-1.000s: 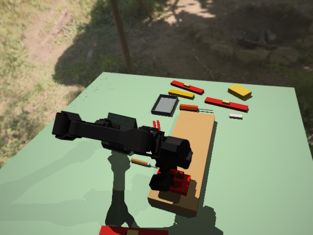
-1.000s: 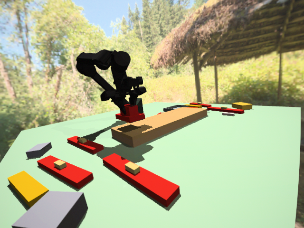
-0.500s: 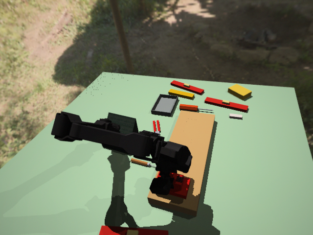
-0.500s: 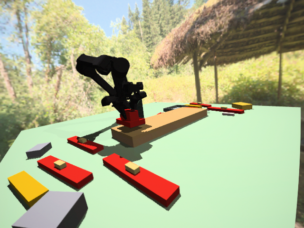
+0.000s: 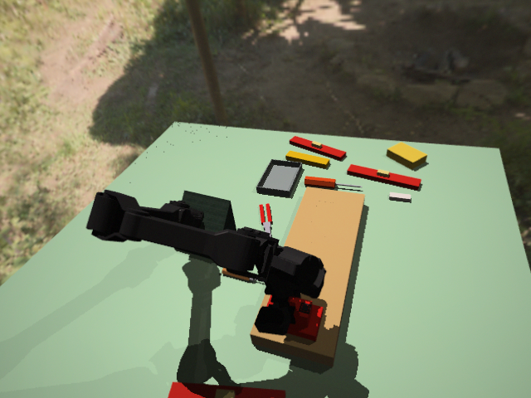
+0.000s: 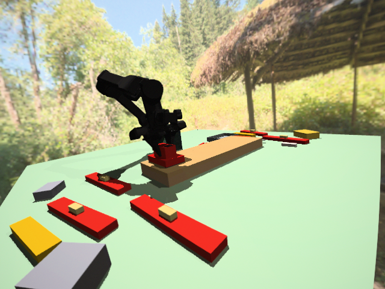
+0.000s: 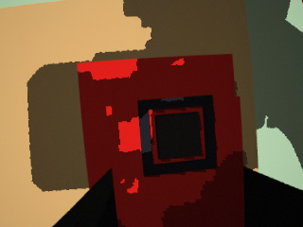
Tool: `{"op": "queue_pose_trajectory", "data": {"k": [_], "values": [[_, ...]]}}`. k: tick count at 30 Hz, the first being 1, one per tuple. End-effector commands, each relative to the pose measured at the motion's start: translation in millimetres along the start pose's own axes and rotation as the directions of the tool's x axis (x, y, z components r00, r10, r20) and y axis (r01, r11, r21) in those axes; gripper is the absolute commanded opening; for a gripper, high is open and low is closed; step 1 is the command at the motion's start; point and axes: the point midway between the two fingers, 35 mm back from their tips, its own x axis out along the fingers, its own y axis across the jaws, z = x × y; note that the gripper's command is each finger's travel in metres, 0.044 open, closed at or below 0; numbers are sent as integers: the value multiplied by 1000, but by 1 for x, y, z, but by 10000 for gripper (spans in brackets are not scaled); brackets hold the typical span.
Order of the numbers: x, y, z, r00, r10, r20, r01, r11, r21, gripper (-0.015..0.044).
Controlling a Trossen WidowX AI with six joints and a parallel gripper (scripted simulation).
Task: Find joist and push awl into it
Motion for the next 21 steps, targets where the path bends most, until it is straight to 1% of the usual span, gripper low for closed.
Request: {"op": "queue_pose_trajectory", "data": {"k": [1,21], "values": [[1,8,0,1000,5,3,-5,1000,-9,0],[1,51,-1,1000,7,3,-7,1000,-9,0]]}}
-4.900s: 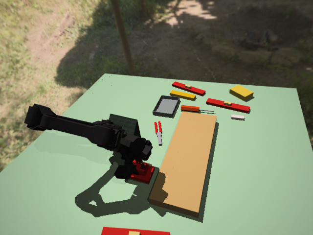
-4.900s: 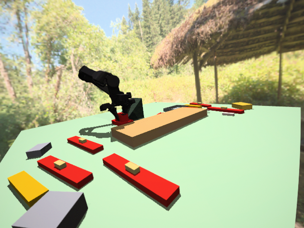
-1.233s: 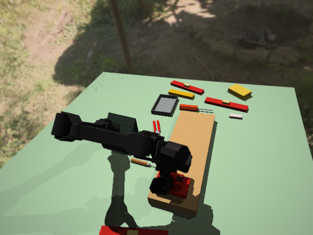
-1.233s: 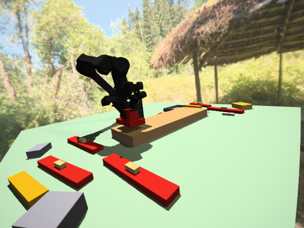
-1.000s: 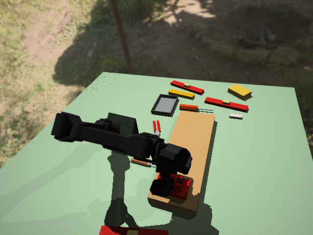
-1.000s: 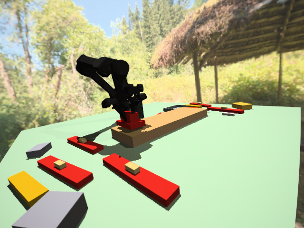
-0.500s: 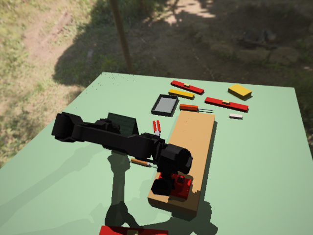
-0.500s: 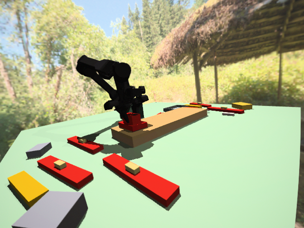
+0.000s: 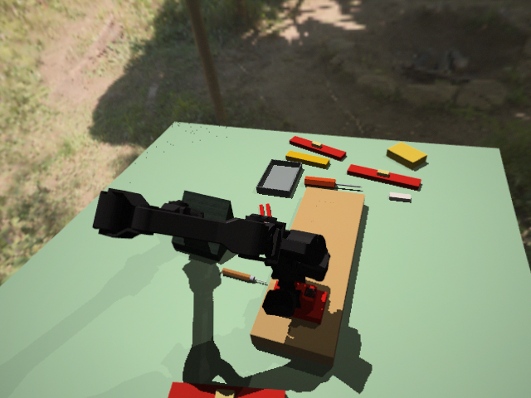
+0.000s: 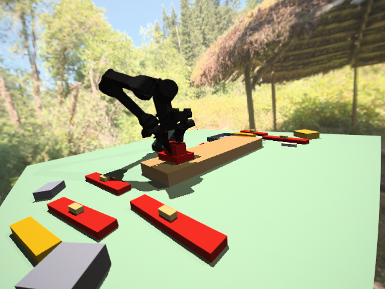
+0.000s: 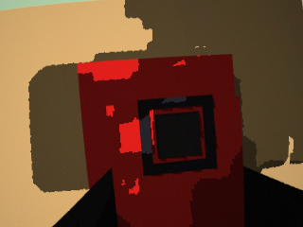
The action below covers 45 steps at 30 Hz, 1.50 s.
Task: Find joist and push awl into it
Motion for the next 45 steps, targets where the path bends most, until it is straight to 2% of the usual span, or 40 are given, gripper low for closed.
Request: {"op": "queue_pose_trajectory", "data": {"k": [1,45], "values": [[0,13,-1,1000,1,-1,-1,1000,-4,0],[0,108,-2,1000,6,-1,-6,1000,-3,0]]}}
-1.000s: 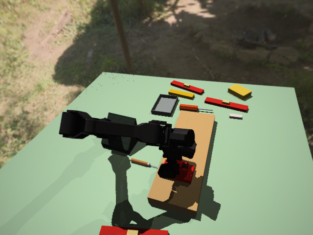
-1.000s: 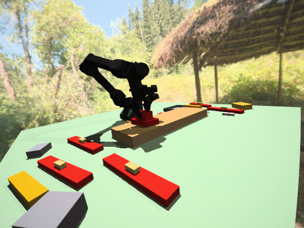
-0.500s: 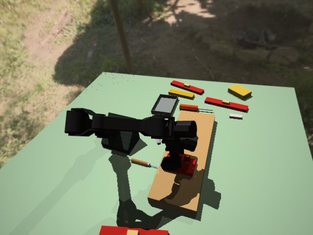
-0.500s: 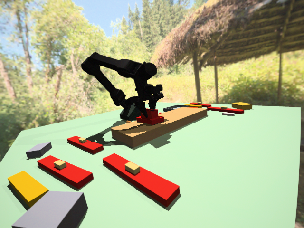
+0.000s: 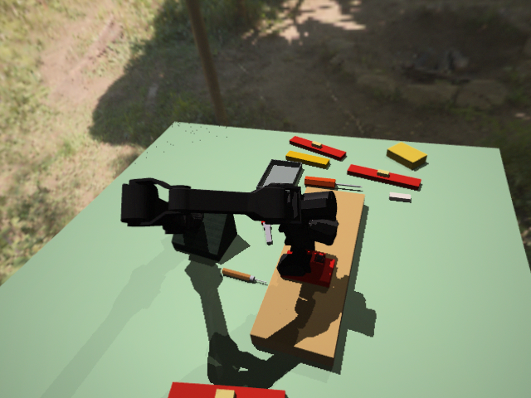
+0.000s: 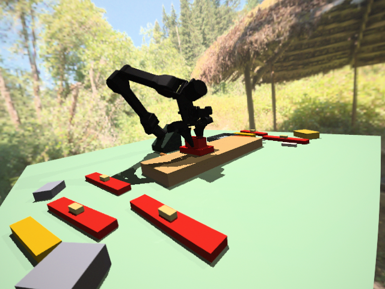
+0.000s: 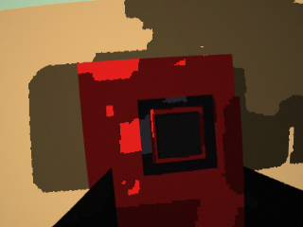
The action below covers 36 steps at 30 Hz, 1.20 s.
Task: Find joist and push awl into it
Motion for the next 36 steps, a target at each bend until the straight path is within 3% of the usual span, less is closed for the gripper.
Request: {"op": "queue_pose_trajectory", "data": {"k": [1,36], "values": [[0,12,-1,1000,2,0,-2,1000,-3,0],[-1,87,-1,1000,5,1,-5,1000,-1,0]]}}
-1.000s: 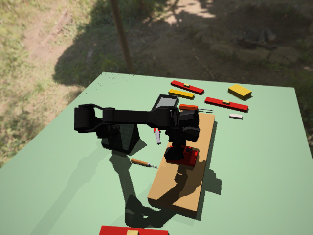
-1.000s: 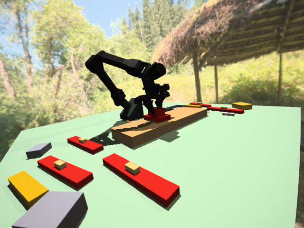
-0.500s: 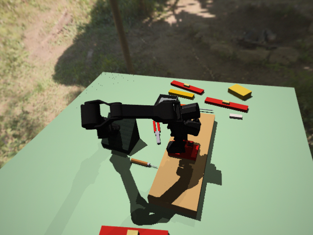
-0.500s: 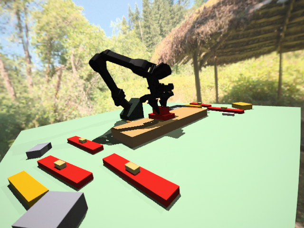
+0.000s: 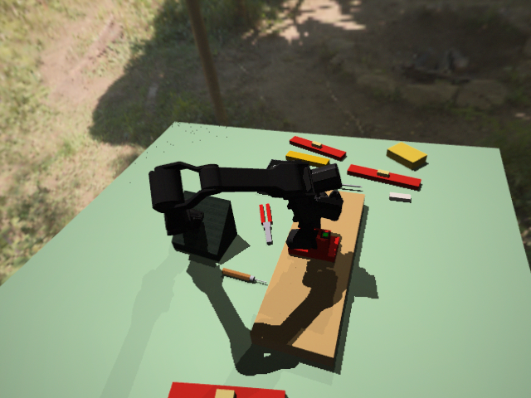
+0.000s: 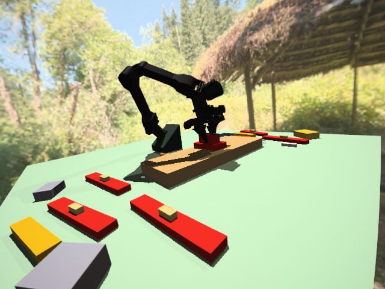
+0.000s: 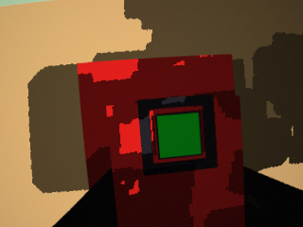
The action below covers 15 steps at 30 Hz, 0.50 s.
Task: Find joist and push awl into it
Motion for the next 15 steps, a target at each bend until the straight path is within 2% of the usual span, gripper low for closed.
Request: {"op": "queue_pose_trajectory", "data": {"k": [1,15], "values": [[0,12,1,1000,5,1,-5,1000,3,0],[-1,42,1,1000,7,1,-7,1000,3,0]]}}
